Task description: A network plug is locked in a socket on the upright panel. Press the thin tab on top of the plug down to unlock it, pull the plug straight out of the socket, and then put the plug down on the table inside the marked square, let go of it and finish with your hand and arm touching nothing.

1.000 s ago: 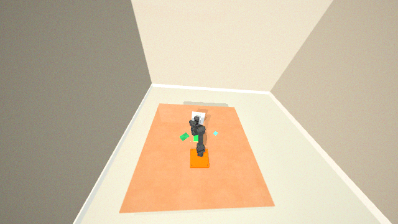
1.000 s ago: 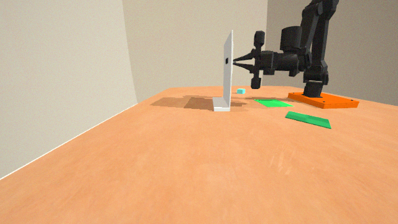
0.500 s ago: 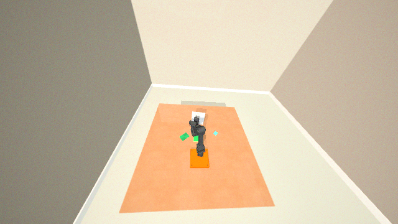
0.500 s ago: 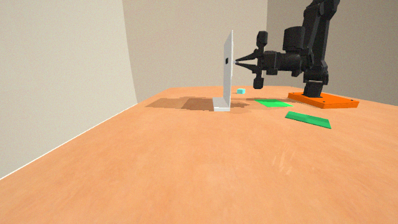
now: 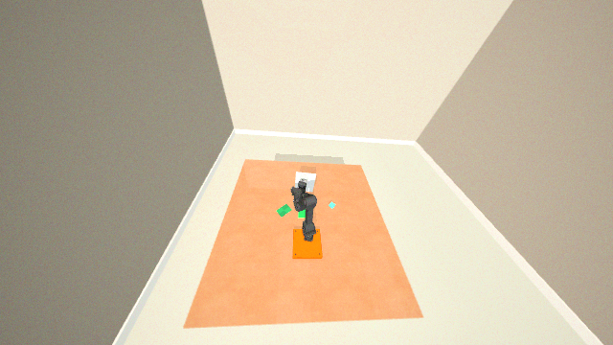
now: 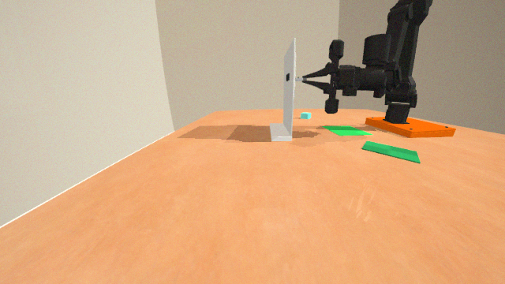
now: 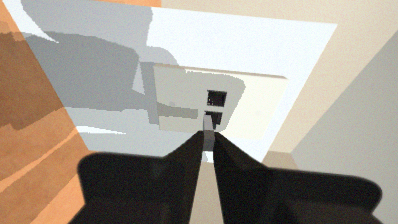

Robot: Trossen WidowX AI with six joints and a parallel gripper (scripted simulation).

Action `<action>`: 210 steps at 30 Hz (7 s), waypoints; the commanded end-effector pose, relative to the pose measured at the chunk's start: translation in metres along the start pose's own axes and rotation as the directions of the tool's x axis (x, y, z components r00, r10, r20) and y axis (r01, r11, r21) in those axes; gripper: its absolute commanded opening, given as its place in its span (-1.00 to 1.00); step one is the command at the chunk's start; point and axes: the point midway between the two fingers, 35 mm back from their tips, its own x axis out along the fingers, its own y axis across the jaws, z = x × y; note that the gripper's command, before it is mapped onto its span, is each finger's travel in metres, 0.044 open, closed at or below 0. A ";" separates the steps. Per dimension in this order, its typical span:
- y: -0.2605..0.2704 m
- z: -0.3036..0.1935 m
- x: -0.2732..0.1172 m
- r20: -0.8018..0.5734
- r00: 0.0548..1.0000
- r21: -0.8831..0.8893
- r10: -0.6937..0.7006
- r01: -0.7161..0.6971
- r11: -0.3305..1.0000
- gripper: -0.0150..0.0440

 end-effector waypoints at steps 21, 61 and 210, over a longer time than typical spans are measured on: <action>-0.001 -0.002 -0.020 -0.003 1.000 0.006 -0.002 0.002 1.000 -0.49; 0.000 -0.001 -0.043 0.000 1.000 0.006 0.003 -0.003 1.000 -0.49; 0.110 -0.079 -0.136 0.228 0.527 -0.328 0.819 -0.751 0.574 -0.49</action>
